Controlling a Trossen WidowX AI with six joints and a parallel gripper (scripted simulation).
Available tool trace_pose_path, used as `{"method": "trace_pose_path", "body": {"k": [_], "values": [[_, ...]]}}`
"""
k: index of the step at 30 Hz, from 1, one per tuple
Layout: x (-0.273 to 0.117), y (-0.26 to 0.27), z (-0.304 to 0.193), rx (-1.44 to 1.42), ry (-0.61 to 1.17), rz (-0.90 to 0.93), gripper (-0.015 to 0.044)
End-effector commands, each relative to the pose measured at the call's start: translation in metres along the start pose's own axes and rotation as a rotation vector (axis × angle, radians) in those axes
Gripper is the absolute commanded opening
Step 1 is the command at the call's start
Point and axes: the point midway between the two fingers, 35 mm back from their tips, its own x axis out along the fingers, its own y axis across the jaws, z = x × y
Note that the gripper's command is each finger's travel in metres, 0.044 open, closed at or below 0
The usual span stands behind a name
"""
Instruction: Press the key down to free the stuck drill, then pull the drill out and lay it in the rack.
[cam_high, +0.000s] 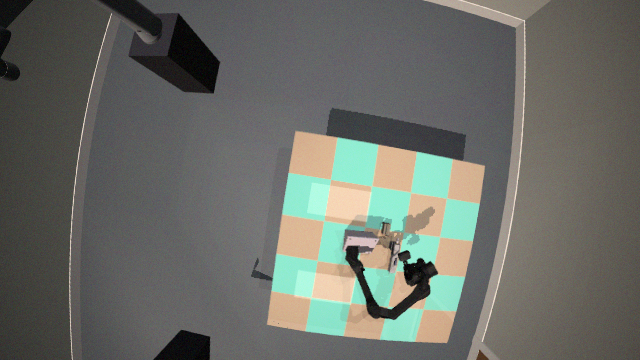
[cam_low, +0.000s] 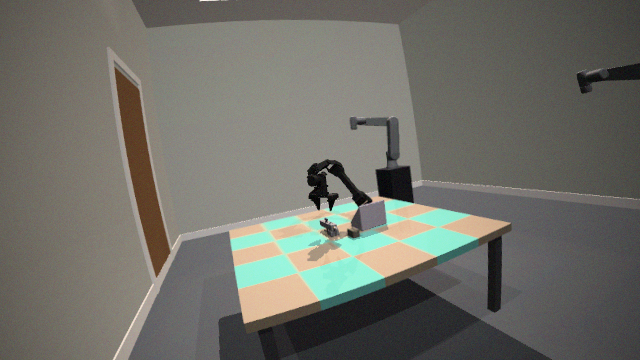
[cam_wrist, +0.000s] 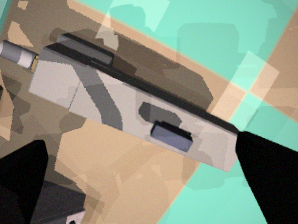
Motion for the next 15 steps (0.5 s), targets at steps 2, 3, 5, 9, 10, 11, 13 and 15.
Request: {"method": "trace_pose_path", "body": {"k": [2,3,5,9,10,11,13,15], "values": [[0.04,0.062,0.028,-0.609,0.024,0.018,0.044],[0.045,0.069,0.03,-0.679,0.026,0.02,0.044],[0.054,0.083,0.034,-0.815,0.03,0.025,0.044],[0.073,0.107,0.04,-1.071,0.033,0.036,0.044],[0.074,0.109,0.04,-1.086,0.034,0.037,0.044],[0.074,0.109,0.04,-1.086,0.034,0.037,0.044],[0.074,0.109,0.04,-1.086,0.034,0.037,0.044],[0.074,0.109,0.04,-1.086,0.034,0.037,0.044]]}}
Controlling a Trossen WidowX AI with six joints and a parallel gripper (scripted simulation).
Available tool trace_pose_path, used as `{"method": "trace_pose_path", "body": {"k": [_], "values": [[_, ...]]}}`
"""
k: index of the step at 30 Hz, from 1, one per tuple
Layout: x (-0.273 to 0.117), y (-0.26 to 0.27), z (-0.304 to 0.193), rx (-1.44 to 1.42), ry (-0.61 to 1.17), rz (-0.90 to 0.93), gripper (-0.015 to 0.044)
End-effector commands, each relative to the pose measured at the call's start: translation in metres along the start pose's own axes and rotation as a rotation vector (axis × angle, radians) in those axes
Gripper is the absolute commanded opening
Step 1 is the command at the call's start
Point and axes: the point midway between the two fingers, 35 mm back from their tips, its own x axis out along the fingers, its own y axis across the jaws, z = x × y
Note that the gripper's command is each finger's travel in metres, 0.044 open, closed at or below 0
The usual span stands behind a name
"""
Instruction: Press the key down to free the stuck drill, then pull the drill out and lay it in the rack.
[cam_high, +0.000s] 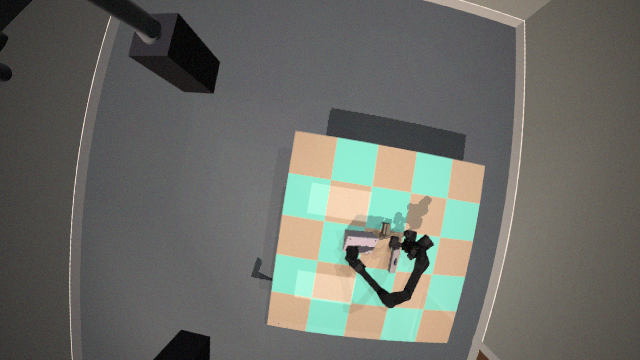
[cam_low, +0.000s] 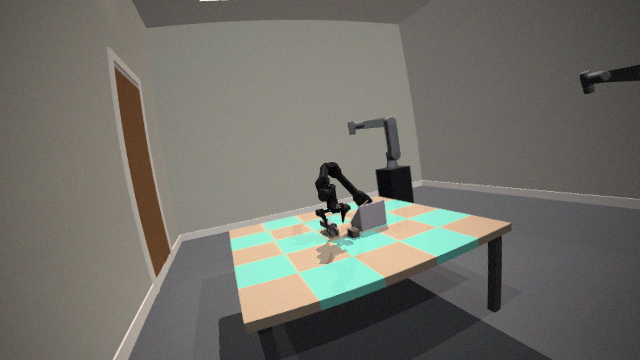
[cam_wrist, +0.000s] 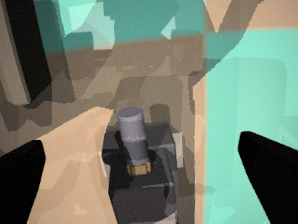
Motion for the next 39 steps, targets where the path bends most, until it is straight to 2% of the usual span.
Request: {"method": "trace_pose_path", "body": {"k": [1,15,39], "values": [[0.008,0.006,0.01,-0.111,-0.001,0.008,0.044],[0.01,0.006,0.01,-0.111,-0.001,0.008,0.044],[0.047,0.004,0.0,-0.111,0.0,0.008,0.044]]}}
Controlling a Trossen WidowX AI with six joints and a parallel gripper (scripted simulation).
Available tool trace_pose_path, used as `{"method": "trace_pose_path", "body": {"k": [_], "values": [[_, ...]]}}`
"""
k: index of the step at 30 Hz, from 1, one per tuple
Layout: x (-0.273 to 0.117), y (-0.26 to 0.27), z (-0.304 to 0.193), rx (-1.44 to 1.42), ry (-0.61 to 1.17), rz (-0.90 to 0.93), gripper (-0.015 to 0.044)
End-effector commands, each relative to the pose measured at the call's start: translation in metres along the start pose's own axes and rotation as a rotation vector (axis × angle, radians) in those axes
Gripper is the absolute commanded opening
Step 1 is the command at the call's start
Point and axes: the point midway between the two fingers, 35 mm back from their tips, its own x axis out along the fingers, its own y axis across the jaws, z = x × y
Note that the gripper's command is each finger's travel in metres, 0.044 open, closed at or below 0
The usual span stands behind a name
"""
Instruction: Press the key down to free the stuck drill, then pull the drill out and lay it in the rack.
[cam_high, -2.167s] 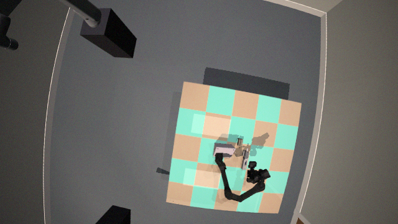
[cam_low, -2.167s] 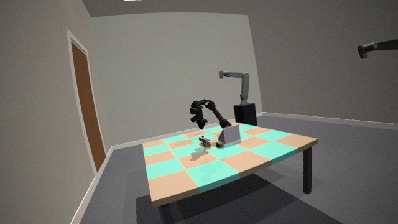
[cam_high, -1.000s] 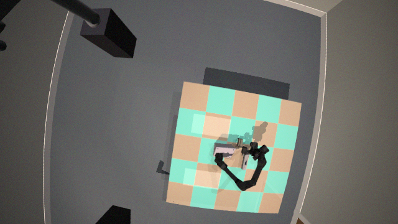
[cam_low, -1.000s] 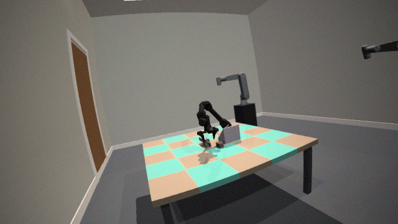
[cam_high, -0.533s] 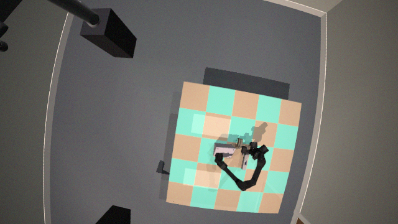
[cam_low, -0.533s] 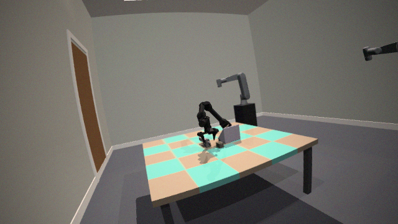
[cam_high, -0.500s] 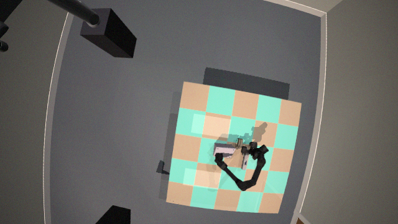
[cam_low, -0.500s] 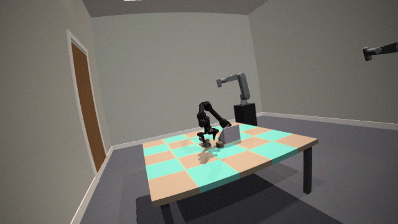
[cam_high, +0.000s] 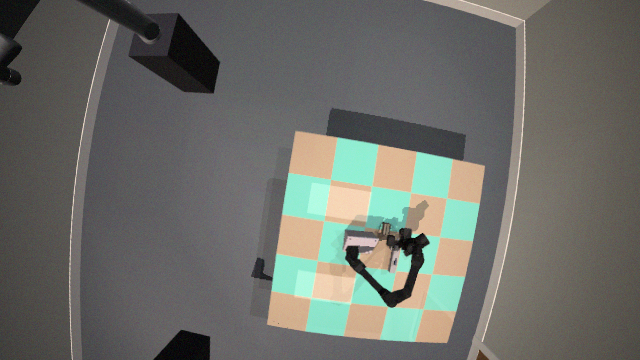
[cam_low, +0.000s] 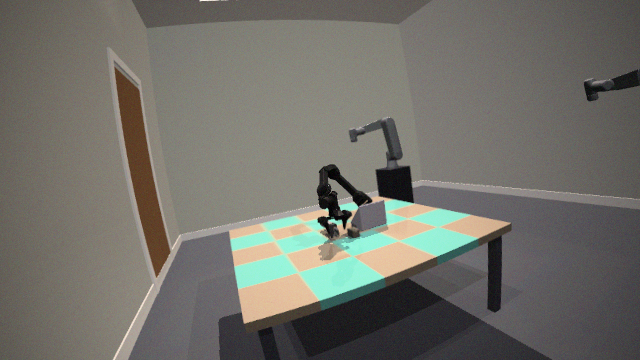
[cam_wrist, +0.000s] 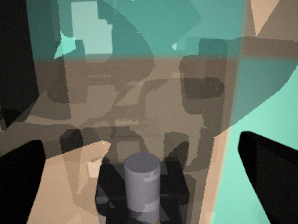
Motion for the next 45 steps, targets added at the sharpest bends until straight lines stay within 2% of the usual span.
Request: {"method": "trace_pose_path", "body": {"k": [1,11,27,30,45], "values": [[0.007,0.0,-0.003,-0.001,0.005,-0.001,0.044],[0.018,0.001,-0.007,-0.001,0.007,-0.001,0.044],[0.016,0.001,-0.005,0.001,0.003,0.002,0.002],[0.016,0.001,-0.005,0.001,0.003,0.002,0.0],[0.015,0.001,0.007,-0.001,0.006,-0.001,0.0]]}}
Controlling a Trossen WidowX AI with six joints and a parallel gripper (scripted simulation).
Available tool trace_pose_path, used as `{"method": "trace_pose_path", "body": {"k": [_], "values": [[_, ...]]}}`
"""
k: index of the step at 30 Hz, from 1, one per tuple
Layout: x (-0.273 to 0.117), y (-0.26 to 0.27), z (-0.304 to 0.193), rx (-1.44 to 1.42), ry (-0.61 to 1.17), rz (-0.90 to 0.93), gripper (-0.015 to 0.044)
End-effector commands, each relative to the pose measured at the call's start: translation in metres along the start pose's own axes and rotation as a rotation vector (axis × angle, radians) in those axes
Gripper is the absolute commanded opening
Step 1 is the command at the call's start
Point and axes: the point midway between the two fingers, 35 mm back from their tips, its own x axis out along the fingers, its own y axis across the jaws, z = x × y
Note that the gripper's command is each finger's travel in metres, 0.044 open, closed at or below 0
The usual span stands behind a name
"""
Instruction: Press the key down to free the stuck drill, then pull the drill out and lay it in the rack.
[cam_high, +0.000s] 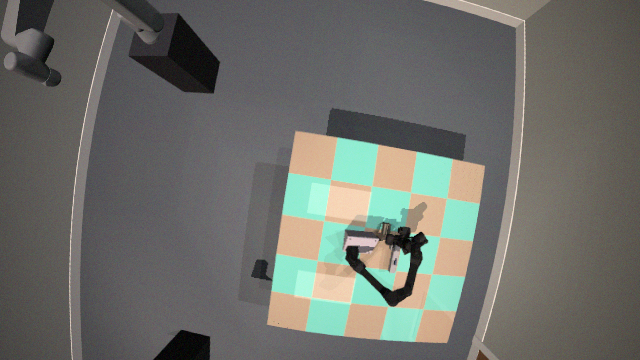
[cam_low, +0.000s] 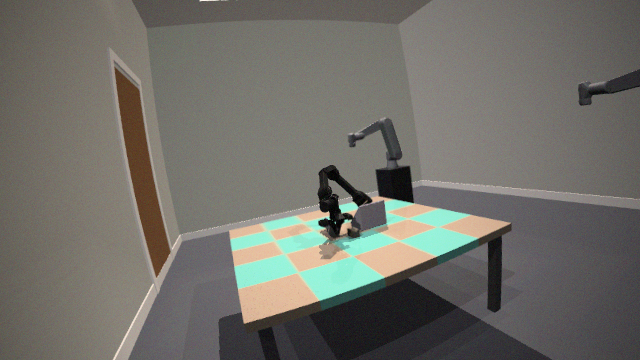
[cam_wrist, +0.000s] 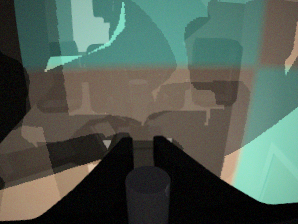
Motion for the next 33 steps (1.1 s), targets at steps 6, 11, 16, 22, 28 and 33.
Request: {"method": "trace_pose_path", "body": {"k": [6,11,16,22,28,33], "values": [[-0.002,-0.001,0.014,0.002,-0.006,-0.002,0.0],[-0.002,-0.001,0.021,0.002,-0.007,-0.002,0.0],[-0.003,-0.001,0.03,0.002,-0.007,-0.002,0.0],[-0.003,0.0,0.037,0.003,-0.008,-0.002,0.0],[-0.002,0.0,0.032,0.002,-0.003,-0.001,0.0131],[-0.002,0.0,0.032,0.002,-0.003,-0.001,0.0263]]}}
